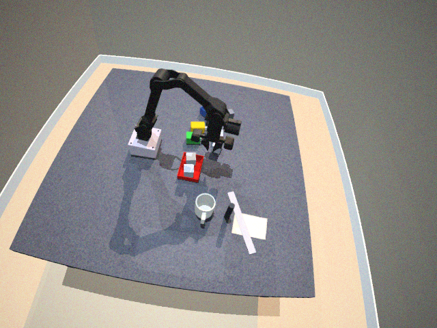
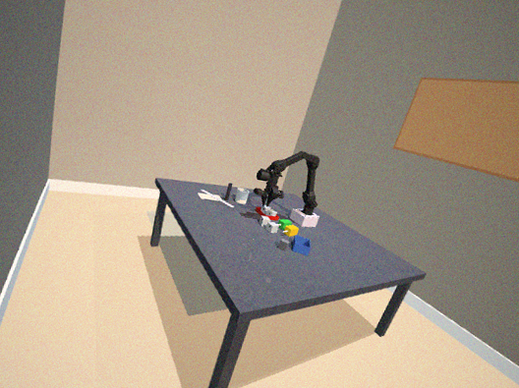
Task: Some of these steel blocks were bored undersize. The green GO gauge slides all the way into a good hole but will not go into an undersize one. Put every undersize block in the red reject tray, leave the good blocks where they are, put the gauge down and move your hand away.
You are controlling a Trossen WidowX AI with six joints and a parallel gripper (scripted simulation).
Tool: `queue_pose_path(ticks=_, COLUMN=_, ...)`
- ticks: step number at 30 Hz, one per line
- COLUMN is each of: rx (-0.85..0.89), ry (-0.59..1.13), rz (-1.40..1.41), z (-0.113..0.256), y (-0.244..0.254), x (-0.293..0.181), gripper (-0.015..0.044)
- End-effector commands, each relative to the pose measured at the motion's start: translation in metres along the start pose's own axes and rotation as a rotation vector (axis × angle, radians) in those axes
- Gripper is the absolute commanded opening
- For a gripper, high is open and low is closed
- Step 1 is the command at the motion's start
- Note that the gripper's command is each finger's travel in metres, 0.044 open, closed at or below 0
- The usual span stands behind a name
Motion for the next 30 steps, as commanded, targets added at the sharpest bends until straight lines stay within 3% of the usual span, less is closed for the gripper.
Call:
queue_pose_path(ticks=1, rx=0.0, ry=0.0, rz=0.0, z=0.0, y=0.0, x=0.0, gripper=0.021)
queue_pose_path(ticks=7, rx=0.0, ry=0.0, rz=0.0, z=0.0, y=0.0, x=0.0, gripper=0.0368)
queue_pose_path(ticks=9, rx=0.0, ry=0.0, rz=-0.055, z=0.0, y=0.0, x=0.003, gripper=0.0325)
queue_pose_path(ticks=16, rx=0.002, ry=-0.001, rz=-0.55, z=0.0, y=-0.003, x=0.029, gripper=0.0325)
queue_pose_path(ticks=17, rx=0.003, ry=-0.004, rz=-0.288, z=0.0, y=0.001, x=0.014, gripper=0.0299)
queue_pose_path(ticks=28, rx=0.003, ry=-0.004, rz=-0.288, z=0.0, y=0.001, x=0.014, gripper=0.001)
queue_pose_path(ticks=30, rx=0.003, ry=-0.004, rz=-0.288, z=0.0, y=0.001, x=0.014, gripper=0.0)
Point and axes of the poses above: the point midway between the two fingers, 35 mm back from their tips, its own z axis back along the fingers, its own y axis across the jaws, x = y × z, the point moved 2 cm from there along z, back along the fingers, and after that the axes turned 13 degrees about -z, right-handed, at the moved point
